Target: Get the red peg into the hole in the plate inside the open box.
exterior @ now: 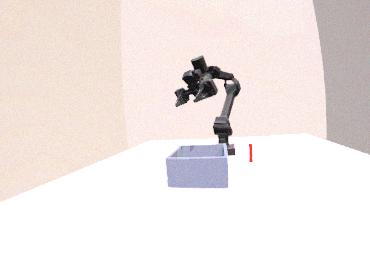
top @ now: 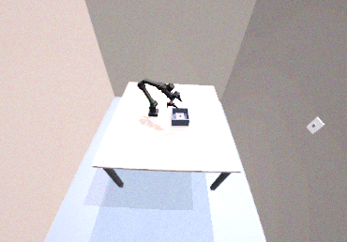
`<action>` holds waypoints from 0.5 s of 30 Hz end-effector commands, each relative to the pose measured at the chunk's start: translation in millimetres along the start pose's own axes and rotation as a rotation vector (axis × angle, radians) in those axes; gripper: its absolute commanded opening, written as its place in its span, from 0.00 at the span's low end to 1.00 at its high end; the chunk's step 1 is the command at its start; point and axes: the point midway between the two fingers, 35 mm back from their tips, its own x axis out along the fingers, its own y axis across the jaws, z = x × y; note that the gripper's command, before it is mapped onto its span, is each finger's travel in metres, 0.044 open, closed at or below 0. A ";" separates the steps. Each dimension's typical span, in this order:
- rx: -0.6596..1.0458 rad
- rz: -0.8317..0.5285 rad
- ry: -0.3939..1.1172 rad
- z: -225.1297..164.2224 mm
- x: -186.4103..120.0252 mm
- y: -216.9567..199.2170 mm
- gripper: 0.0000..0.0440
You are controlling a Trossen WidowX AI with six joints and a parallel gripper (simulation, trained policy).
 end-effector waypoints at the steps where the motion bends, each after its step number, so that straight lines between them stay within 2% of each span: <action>1: 0.037 0.005 0.080 -14.4 2.9 11.1 1.00; 15: 0.190 -0.049 0.501 -102.1 -10.4 64.7 1.00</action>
